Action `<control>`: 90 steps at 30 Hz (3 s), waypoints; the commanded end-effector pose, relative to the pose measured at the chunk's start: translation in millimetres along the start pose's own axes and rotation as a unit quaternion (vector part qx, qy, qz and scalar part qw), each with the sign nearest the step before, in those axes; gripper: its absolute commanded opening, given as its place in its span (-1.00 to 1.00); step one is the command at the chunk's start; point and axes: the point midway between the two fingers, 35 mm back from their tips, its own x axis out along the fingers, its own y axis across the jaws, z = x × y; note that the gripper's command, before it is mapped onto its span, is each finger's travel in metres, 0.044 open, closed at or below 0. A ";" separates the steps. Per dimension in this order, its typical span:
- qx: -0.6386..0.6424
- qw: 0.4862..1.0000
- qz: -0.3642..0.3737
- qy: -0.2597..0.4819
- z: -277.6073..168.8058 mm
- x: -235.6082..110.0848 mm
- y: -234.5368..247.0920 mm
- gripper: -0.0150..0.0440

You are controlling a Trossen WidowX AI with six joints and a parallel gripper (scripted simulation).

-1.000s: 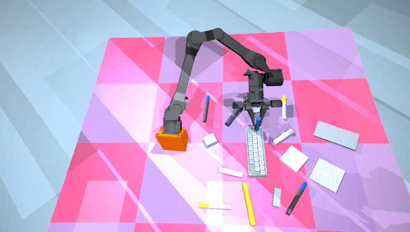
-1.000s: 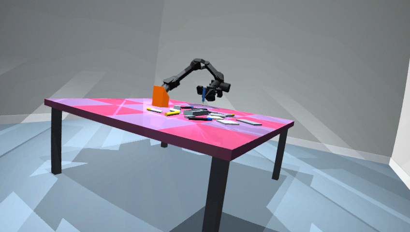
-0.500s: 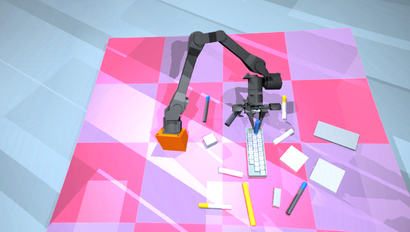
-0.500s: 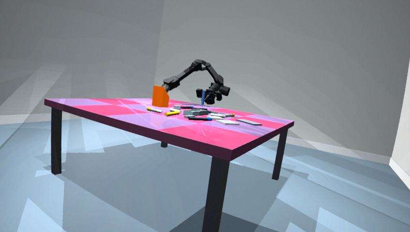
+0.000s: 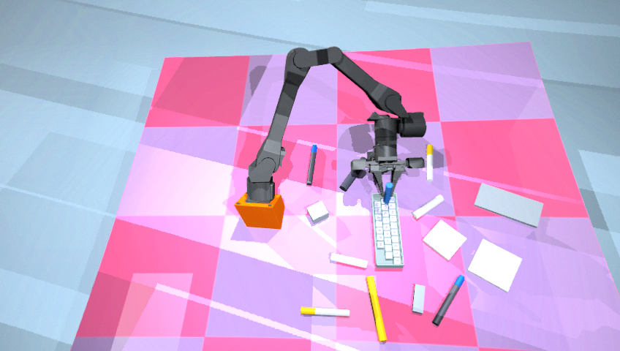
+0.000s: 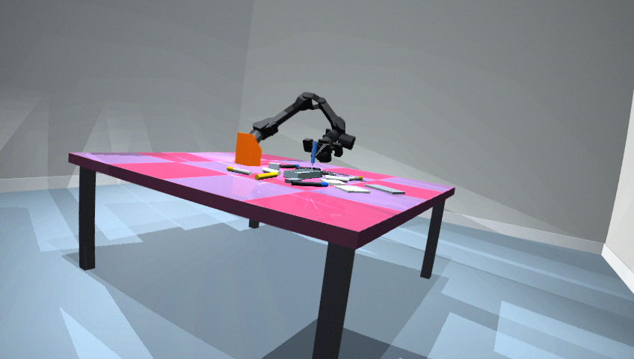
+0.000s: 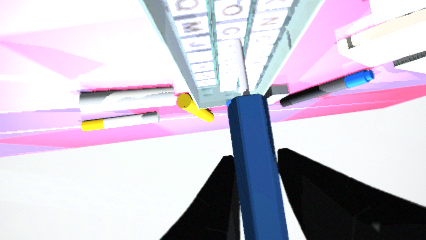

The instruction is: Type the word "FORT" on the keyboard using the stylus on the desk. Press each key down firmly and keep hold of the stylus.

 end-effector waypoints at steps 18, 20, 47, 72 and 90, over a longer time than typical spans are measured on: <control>0.000 1.000 0.002 0.001 7.7 5.7 0.5 -0.22; 0.000 1.000 0.002 0.001 8.4 6.1 0.5 -0.22; 0.000 1.000 0.002 0.001 16.5 10.7 0.6 -0.22; 0.005 1.000 0.003 0.002 -16.7 -6.2 0.2 -0.21; 0.000 1.000 0.002 0.004 -60.0 58.5 1.1 -0.49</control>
